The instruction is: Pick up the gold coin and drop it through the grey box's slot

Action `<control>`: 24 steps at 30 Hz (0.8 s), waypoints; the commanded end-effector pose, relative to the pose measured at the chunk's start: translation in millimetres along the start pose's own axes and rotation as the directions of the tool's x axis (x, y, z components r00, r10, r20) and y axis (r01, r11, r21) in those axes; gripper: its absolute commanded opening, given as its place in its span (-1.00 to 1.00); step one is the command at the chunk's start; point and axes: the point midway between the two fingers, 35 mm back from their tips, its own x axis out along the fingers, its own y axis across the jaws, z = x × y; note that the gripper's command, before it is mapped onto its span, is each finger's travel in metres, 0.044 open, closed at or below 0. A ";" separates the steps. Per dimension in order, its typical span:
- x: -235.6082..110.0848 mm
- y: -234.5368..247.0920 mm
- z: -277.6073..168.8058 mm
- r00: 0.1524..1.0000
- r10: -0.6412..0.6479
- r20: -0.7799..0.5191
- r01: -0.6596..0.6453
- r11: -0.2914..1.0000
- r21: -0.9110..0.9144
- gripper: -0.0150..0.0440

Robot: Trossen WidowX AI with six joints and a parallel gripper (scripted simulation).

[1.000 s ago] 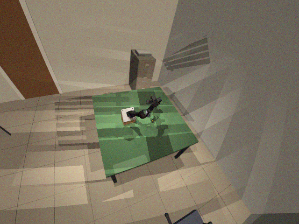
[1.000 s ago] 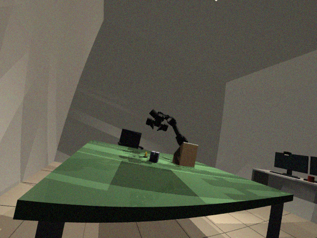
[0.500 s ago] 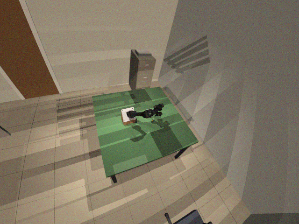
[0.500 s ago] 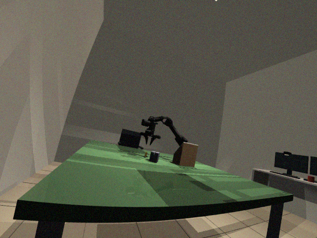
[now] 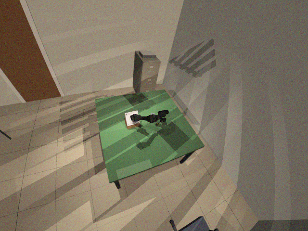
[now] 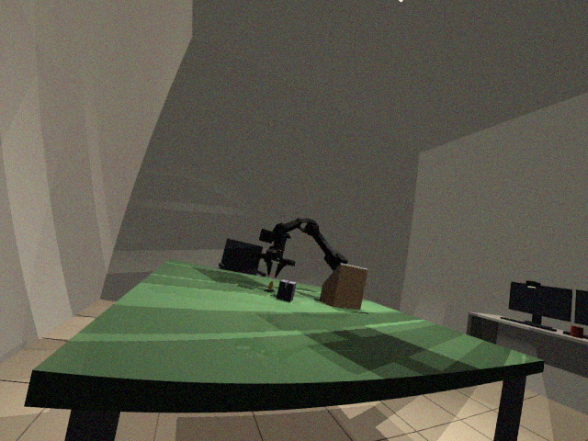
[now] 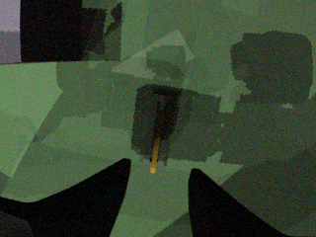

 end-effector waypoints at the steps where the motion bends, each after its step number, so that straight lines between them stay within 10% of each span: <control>1: 6.8 3.2 -2.2 1.000 0.004 -0.010 -0.004 1.000 -0.010 0.05; 24: 43.6 3.1 -2.6 1.000 0.003 -0.011 -0.003 1.000 -0.010 0.05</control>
